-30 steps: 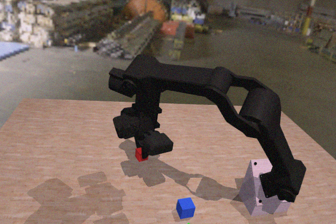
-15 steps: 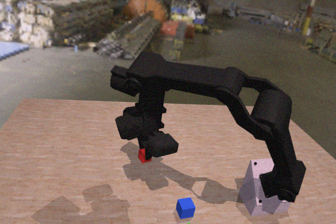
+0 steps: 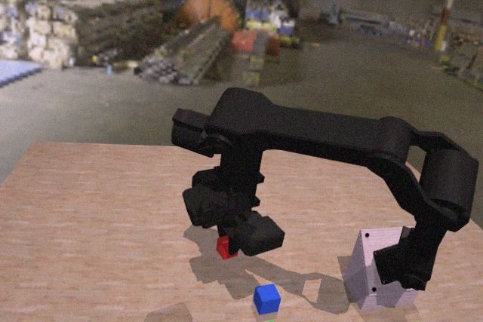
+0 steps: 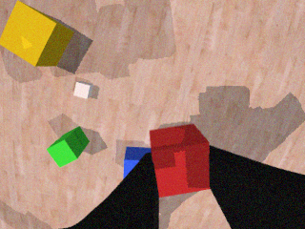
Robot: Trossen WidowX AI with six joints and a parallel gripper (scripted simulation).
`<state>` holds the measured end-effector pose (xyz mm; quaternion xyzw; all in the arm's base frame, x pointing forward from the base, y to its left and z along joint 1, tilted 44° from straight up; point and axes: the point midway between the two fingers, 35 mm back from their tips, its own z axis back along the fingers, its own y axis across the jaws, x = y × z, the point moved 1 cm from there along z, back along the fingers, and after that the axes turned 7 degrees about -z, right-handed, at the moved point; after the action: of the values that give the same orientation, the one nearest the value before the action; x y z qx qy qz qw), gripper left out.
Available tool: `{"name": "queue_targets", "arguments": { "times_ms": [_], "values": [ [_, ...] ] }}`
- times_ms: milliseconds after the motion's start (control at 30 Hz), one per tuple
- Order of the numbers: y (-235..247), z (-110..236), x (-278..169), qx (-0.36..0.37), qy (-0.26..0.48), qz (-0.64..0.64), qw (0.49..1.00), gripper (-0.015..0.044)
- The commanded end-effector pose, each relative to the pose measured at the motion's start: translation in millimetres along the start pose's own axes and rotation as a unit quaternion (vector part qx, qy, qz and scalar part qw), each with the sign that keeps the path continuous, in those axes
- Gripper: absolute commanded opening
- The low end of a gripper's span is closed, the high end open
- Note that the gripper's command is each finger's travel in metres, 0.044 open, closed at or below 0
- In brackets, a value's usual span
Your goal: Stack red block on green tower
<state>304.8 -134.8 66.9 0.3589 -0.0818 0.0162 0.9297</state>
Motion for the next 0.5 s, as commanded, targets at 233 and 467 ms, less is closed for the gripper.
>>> {"name": "queue_targets", "arguments": {
  "times_ms": [233,467],
  "values": [
    [49.7,-2.8,-14.3,0.005,0.001,-0.002,1.000,0.0000],
    [79.2,-5.9,-27.8,0.007,0.001,-0.002,1.000,0.0000]
  ]
}}
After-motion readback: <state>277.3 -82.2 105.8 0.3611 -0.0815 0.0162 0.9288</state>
